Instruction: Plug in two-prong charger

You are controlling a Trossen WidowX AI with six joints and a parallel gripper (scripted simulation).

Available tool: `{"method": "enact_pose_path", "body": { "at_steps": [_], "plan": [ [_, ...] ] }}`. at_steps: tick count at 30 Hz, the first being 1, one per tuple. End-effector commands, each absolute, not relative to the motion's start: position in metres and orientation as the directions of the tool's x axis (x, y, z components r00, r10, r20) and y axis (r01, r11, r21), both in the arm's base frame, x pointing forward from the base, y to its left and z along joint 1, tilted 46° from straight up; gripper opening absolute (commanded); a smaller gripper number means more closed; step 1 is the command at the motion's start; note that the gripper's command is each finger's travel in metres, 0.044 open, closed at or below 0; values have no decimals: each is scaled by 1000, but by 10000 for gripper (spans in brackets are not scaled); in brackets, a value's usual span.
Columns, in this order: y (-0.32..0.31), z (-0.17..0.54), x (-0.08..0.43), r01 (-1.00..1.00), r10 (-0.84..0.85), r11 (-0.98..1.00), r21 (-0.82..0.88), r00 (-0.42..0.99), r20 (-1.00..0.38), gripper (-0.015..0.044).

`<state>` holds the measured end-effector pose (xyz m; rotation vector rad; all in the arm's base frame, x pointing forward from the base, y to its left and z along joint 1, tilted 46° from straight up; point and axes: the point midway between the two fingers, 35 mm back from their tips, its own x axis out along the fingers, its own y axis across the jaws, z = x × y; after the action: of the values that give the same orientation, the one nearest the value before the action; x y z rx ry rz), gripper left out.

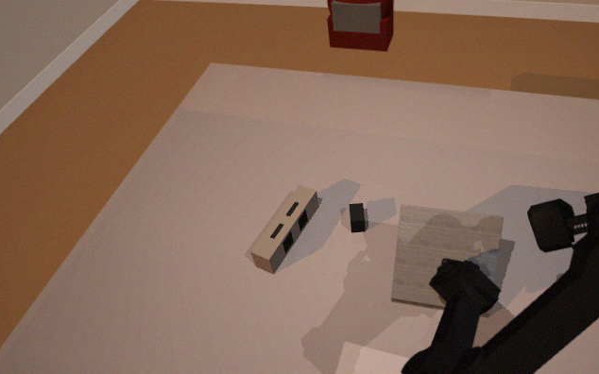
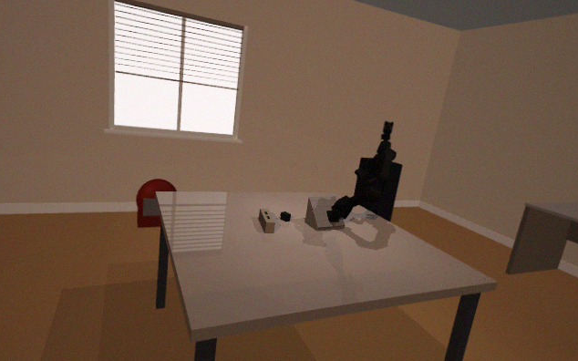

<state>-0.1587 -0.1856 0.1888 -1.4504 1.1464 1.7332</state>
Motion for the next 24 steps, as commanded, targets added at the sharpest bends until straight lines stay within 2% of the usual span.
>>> {"method": "enact_pose_path", "body": {
  "at_steps": [1,16,24],
  "plan": [
    [-197,180,-151,-824,-76,-530,201,-190,-979,440],
    [-234,153,-113,-602,-54,-791,107,-106,-993,440],
    [-252,133,-84,-406,-13,-914,26,-33,-999,440]
  ]
}}
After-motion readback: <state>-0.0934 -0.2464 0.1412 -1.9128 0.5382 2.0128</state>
